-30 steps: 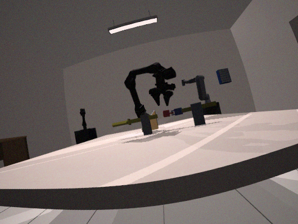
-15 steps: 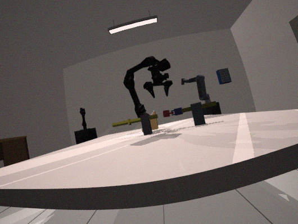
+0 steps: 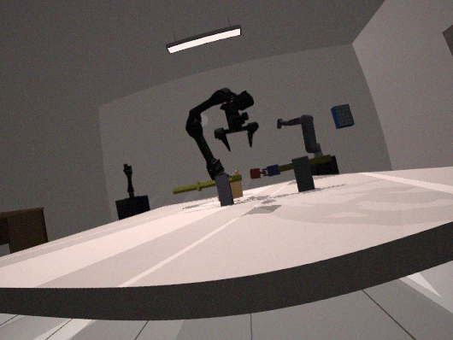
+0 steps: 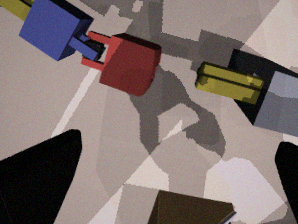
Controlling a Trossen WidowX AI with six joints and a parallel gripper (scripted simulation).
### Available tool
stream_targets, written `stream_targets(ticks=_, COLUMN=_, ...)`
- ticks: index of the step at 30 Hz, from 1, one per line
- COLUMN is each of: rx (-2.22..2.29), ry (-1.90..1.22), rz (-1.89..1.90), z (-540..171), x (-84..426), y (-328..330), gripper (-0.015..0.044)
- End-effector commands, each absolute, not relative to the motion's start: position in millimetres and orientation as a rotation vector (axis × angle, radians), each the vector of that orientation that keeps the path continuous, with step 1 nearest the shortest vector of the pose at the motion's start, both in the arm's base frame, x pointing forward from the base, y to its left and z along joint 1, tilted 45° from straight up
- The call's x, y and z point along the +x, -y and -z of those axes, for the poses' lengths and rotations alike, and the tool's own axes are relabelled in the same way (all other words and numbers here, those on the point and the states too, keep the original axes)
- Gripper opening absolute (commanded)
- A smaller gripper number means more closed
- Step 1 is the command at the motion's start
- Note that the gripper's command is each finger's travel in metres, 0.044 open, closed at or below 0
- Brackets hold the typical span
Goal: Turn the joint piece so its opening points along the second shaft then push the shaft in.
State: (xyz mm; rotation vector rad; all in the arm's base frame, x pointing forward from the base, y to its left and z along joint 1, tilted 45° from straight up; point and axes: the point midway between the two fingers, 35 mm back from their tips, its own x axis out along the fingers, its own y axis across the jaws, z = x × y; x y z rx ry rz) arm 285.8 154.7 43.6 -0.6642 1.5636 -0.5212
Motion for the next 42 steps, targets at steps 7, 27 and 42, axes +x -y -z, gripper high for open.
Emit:
stream_targets(ticks=7, rx=-0.535, ry=-1.502, rz=0.674, z=-56.4, x=279.1, y=-109.8, gripper=0.044)
stream_targets(ticks=27, rx=-0.163, ry=-1.255, rz=1.033, z=-51.3, x=278.9, y=-105.6, gripper=0.044)
stream_targets(ticks=42, rx=0.159, ry=-0.991, rz=1.292, z=-46.8, x=278.7, y=-102.1, gripper=0.044)
